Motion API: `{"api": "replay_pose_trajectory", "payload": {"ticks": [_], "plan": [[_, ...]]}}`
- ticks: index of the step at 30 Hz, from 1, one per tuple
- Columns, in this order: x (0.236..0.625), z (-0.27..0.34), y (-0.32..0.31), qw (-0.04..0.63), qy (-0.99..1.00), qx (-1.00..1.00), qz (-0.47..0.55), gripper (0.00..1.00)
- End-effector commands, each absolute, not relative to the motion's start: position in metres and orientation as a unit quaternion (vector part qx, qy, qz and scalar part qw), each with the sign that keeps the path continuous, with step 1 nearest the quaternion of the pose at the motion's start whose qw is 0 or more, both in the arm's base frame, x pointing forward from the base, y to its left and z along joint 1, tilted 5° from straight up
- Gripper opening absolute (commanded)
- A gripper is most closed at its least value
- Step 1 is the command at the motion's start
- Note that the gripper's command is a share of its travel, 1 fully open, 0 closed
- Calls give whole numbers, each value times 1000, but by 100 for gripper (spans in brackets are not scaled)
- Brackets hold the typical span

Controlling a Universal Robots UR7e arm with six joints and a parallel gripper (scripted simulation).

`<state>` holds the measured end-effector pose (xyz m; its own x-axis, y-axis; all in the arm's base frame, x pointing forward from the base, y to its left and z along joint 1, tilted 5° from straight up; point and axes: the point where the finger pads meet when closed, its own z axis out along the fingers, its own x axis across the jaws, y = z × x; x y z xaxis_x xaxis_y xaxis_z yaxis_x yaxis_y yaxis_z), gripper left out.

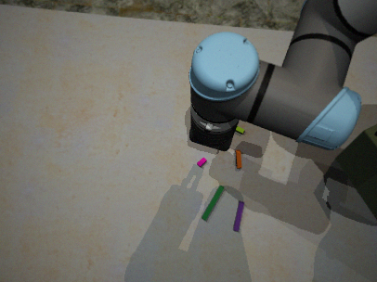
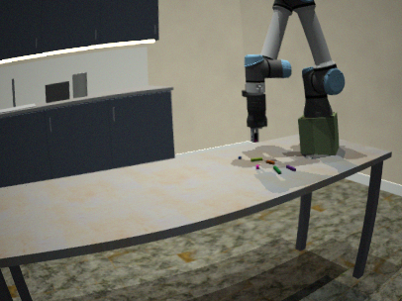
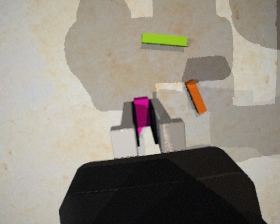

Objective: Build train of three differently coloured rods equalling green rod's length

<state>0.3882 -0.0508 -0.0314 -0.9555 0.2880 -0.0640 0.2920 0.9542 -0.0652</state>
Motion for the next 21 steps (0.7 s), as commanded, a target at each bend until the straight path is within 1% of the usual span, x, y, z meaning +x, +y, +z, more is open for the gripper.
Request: {"api": "replay_pose_trajectory", "payload": {"ticks": [1, 14, 21], "plan": [[388, -27, -50, 27, 988, 147, -37, 24], [388, -27, -51, 27, 988, 150, -37, 24], [389, -25, -66, 29, 976, 215, -35, 24]]}}
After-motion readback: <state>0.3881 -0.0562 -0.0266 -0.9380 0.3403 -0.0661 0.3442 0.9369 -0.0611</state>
